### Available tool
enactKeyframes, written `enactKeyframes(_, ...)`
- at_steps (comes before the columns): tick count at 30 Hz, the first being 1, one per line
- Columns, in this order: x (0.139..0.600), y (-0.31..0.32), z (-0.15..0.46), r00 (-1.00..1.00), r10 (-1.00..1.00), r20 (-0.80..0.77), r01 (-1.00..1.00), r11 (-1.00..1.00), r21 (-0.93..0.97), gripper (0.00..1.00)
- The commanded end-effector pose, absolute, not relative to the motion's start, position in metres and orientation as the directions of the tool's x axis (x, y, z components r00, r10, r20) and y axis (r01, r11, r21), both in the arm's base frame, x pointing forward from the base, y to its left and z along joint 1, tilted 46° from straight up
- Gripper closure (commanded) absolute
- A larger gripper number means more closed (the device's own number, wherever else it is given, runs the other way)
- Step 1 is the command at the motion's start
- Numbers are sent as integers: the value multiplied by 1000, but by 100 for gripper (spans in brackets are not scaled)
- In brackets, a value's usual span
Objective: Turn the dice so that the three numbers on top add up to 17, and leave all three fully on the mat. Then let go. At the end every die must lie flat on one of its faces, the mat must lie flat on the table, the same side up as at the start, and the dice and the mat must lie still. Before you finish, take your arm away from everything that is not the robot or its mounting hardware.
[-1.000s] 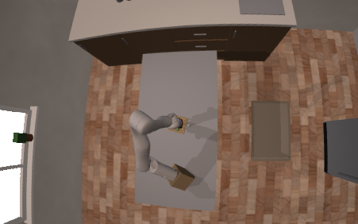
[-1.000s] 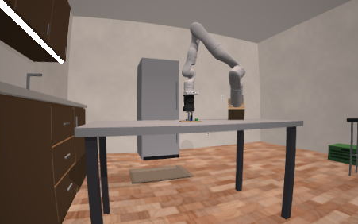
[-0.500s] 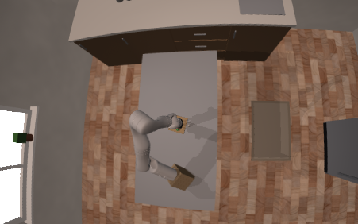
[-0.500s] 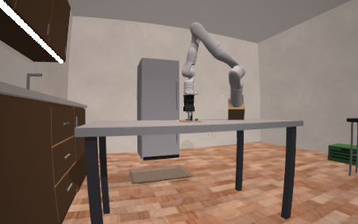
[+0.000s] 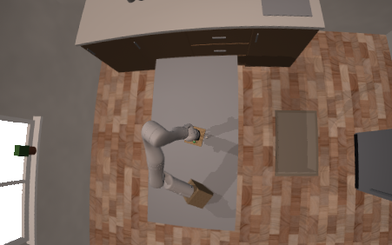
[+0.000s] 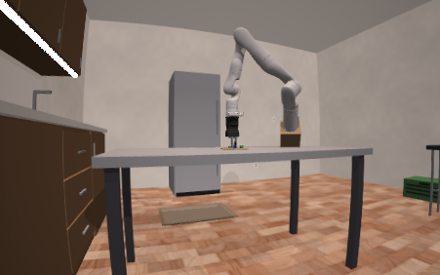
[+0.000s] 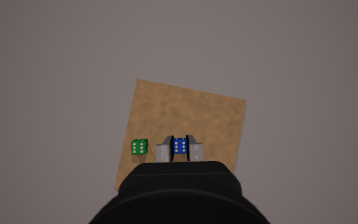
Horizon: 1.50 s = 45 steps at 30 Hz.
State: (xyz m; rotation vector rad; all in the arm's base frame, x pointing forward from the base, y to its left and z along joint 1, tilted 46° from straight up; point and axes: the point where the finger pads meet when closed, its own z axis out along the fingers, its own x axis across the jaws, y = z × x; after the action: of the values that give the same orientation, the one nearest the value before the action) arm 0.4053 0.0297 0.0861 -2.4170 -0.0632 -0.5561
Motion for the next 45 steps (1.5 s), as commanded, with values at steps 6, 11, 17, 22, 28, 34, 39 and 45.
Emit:
enactKeyframes(6, 406, 29, 86, 909, -94, 407, 181, -789, -587, 48)
enactKeyframes(11, 406, 29, 86, 909, -94, 407, 181, -789, -587, 42)
enactKeyframes(17, 406, 29, 86, 909, -94, 407, 181, -789, -587, 36)
enactKeyframes(22, 406, 29, 86, 909, -94, 407, 181, -789, -587, 36)
enactKeyframes(28, 405, 28, 88, 909, -94, 407, 181, -789, -587, 36)
enactKeyframes(34, 400, 19, 97, 909, -94, 407, 181, -789, -587, 36)
enactKeyframes(39, 392, 7, 112, 909, -94, 407, 181, -789, -587, 36)
enactKeyframes(45, 384, -5, 125, 909, -94, 407, 181, -789, -587, 36)
